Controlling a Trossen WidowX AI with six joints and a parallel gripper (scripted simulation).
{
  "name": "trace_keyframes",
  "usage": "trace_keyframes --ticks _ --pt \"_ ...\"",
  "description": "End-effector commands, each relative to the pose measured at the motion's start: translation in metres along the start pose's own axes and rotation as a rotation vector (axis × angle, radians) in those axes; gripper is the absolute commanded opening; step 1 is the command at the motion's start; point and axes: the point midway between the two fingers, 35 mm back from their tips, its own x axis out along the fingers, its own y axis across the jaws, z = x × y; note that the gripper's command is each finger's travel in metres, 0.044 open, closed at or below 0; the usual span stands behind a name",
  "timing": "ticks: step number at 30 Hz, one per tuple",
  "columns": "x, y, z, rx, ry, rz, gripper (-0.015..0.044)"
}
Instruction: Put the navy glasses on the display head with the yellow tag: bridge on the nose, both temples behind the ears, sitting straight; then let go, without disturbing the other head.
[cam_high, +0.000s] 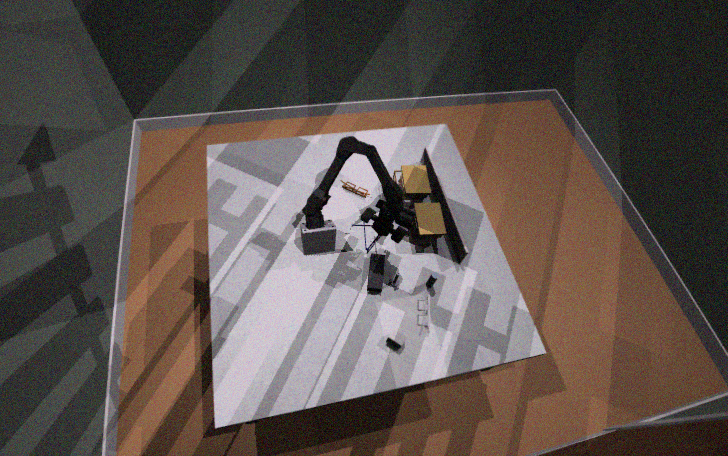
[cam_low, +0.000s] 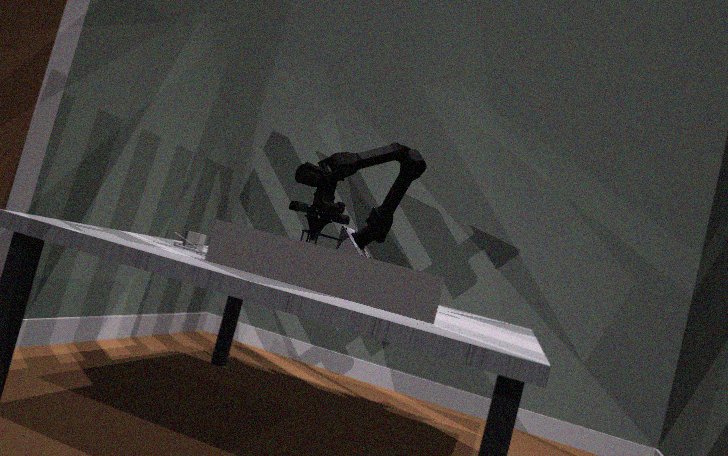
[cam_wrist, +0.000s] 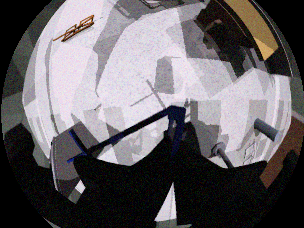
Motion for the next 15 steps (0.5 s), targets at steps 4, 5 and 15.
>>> trace_keyframes --ticks 4,5,15 --pt "-0.003 -0.011 -0.003 0.261 0.0 -0.01 0.0" --pt "-0.003 -0.012 -0.003 0.298 0.0 -0.01 0.0" --pt "-0.004 -0.022 -0.009 0.666 -0.002 -0.011 0.0"
